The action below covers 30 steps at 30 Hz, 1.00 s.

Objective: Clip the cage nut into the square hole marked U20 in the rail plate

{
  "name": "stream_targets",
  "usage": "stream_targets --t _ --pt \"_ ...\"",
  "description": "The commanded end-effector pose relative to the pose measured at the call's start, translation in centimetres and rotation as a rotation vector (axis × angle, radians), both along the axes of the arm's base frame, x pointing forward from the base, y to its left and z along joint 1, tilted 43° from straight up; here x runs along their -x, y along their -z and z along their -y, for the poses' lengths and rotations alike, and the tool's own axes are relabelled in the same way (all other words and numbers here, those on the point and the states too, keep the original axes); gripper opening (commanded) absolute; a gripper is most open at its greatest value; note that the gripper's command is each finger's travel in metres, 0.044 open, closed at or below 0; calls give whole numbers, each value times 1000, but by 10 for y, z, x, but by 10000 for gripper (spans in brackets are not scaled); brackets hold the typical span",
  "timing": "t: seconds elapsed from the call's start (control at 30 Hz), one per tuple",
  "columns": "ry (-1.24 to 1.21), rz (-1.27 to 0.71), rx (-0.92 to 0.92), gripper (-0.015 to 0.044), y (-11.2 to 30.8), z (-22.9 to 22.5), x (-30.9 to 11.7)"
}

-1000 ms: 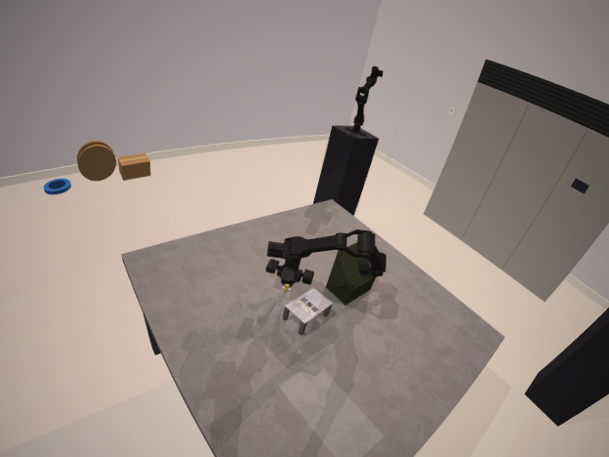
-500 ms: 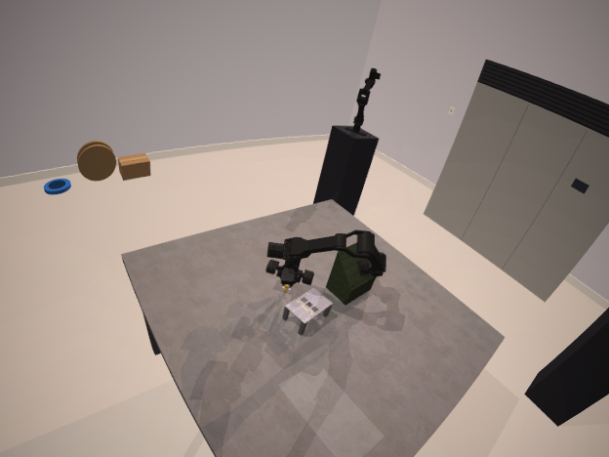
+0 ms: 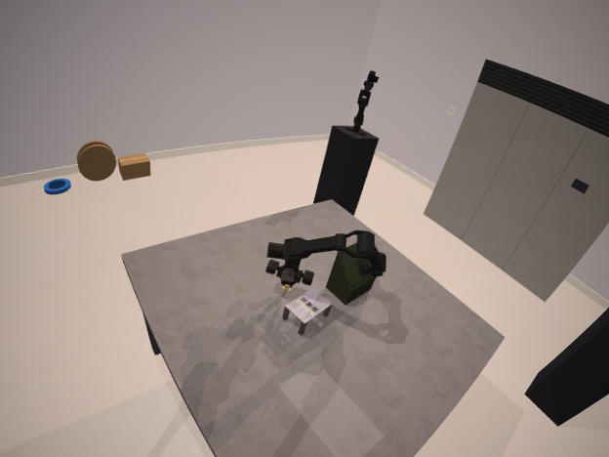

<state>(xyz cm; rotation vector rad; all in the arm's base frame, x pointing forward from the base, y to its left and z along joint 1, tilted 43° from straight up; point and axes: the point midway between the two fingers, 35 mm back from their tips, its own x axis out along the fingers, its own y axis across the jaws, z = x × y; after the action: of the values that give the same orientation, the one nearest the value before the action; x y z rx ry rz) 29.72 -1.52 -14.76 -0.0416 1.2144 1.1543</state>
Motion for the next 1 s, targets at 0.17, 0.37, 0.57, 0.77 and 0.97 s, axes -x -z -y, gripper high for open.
stream_targets --t 0.17,0.37,0.57,0.77,0.97 --pt "6 -2 -4 120 0 -1 0" --pt "6 -2 -4 120 0 -1 0" --pt "0 0 0 36 0 0 0" --pt "0 0 0 36 0 0 0" --pt "0 0 0 36 0 0 0"
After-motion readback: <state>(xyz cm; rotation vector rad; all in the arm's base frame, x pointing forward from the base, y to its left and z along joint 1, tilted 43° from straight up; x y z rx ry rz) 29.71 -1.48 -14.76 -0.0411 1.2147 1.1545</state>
